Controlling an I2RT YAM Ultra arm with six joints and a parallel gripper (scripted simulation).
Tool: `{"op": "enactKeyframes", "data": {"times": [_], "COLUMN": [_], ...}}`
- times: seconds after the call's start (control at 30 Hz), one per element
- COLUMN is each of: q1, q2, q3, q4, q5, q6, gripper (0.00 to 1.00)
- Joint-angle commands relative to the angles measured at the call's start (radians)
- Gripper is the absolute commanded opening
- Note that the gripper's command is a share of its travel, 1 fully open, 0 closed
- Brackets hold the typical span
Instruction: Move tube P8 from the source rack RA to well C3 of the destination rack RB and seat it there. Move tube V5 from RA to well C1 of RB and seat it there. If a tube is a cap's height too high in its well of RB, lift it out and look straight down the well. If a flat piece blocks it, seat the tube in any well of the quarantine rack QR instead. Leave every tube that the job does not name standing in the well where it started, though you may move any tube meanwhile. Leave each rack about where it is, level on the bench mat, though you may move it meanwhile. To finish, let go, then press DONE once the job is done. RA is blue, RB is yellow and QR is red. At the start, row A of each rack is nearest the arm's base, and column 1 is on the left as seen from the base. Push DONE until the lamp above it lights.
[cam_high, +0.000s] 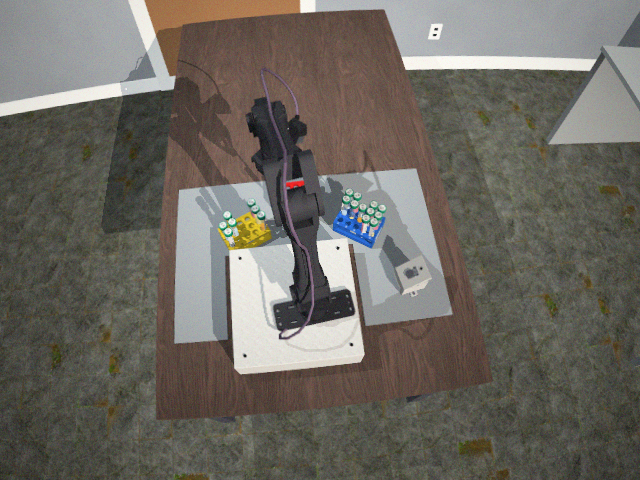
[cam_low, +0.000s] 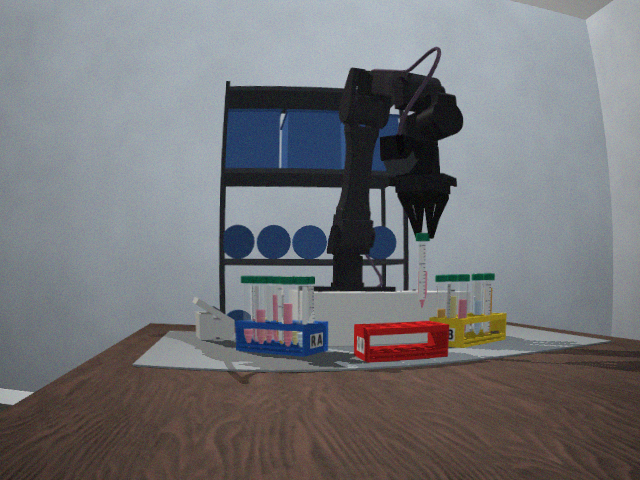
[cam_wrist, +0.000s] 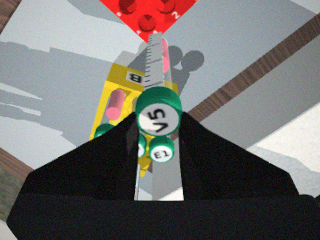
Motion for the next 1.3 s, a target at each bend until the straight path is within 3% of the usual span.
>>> {"op": "enactKeyframes", "data": {"times": [0.0,0.73,1.27], "q1": [-0.008,-0.020,-0.011], "q2": [0.027,0.157,0.143], "q3": [0.054,0.232,0.217], "q4": [-0.020,-0.066,-0.057], "q5": [0.008,0.008,0.002], "q6": [-0.008,-0.017,-0.012], "gripper": [0.00,0.00,0.00]}}
